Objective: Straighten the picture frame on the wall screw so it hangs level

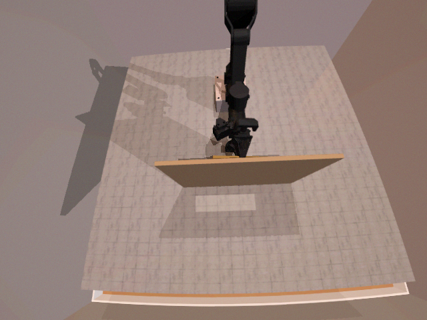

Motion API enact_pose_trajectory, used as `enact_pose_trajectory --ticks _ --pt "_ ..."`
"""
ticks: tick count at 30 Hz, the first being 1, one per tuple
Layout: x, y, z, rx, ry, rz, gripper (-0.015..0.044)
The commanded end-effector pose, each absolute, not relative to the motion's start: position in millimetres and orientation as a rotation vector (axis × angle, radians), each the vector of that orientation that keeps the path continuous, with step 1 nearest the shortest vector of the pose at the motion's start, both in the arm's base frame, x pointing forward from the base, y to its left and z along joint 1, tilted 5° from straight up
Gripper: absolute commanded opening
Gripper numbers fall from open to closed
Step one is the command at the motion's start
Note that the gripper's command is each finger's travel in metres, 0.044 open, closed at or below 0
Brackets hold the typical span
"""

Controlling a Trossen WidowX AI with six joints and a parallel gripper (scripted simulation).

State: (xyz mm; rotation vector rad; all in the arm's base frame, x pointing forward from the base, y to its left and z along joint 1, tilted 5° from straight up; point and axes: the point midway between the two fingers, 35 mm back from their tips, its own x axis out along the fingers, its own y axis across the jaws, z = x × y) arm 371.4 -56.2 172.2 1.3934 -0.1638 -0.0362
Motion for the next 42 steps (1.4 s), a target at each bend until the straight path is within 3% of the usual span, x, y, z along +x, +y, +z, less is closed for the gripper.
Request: enact_pose_trajectory --ticks 1,42 --pt "371.2 -55.4 176.2 1.393 -0.17 -0.031 0.0" --pt "370.9 -54.4 181.7 1.393 -0.17 -0.031 0.0"
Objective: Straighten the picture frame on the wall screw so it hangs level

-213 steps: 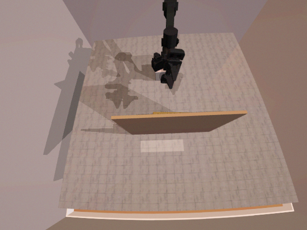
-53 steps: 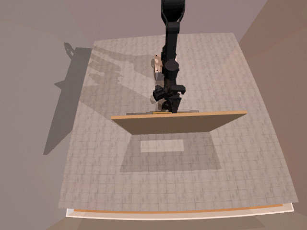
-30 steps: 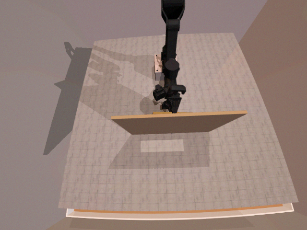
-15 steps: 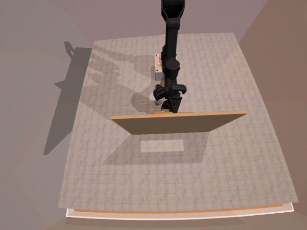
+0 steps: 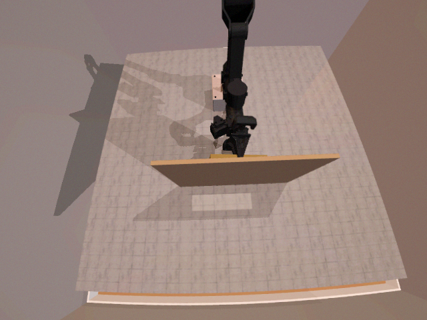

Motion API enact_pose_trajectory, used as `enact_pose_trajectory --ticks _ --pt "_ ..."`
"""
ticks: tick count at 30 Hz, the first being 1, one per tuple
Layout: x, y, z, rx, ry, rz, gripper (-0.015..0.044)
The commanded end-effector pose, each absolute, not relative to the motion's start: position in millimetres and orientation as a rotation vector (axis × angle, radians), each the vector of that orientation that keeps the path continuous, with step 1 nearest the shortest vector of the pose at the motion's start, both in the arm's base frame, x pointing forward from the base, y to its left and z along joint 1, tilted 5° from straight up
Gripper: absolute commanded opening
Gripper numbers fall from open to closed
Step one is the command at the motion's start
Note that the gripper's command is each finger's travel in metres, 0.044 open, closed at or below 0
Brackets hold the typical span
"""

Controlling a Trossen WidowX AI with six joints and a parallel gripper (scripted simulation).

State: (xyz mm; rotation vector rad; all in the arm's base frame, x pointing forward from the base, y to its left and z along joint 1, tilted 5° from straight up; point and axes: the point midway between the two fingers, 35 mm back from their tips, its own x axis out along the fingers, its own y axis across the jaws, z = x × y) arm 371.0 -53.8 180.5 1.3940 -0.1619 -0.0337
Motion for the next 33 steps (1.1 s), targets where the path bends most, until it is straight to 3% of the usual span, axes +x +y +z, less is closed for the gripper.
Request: enact_pose_trajectory --ticks 1,33 --pt "370.9 -54.4 181.6 1.393 -0.17 -0.031 0.0" --pt "370.3 -57.8 183.8 1.392 -0.17 -0.031 0.0"
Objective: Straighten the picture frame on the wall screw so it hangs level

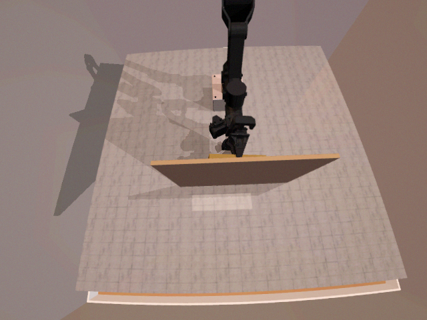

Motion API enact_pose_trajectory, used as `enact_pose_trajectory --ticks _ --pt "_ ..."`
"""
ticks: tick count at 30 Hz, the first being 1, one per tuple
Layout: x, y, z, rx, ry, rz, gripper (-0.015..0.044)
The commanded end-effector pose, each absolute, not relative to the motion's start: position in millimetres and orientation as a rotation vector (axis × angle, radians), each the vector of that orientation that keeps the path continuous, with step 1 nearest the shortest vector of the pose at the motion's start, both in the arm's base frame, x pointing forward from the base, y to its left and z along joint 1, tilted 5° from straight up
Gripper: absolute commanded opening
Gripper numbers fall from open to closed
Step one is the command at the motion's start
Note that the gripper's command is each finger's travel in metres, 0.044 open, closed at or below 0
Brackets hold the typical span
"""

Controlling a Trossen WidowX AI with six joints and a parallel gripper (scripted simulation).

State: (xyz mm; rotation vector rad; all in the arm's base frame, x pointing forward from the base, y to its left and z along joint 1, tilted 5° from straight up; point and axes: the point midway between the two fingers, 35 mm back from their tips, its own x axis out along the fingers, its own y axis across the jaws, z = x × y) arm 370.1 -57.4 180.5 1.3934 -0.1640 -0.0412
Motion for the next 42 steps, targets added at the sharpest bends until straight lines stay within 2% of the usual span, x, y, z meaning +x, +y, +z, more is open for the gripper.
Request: enact_pose_trajectory --ticks 1,42 --pt "370.2 -58.2 183.8 1.392 -0.17 -0.031 0.0" --pt "370.3 -61.5 179.9 1.392 -0.17 -0.031 0.0"
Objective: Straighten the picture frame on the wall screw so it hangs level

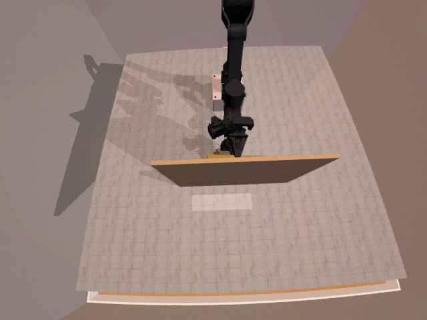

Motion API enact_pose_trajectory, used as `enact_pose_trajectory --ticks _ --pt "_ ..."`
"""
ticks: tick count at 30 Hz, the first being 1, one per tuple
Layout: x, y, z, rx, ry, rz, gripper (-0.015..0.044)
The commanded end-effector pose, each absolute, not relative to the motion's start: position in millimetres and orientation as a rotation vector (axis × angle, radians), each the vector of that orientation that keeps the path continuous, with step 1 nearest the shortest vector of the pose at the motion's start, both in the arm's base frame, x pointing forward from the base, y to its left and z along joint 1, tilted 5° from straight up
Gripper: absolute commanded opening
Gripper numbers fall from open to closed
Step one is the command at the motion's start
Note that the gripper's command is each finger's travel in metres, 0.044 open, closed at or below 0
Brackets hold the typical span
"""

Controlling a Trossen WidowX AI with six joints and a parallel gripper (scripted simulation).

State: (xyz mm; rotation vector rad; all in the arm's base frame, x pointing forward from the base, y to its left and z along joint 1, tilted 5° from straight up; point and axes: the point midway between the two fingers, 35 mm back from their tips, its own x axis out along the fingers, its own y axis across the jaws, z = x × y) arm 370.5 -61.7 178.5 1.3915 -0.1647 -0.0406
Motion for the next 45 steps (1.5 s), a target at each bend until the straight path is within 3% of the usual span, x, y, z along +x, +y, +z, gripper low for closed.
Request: enact_pose_trajectory --ticks 1,45 --pt "370.3 -61.6 179.6 1.392 -0.17 -0.031 0.0" --pt "371.0 -63.5 172.4 1.501 -0.168 -0.031 0.0"
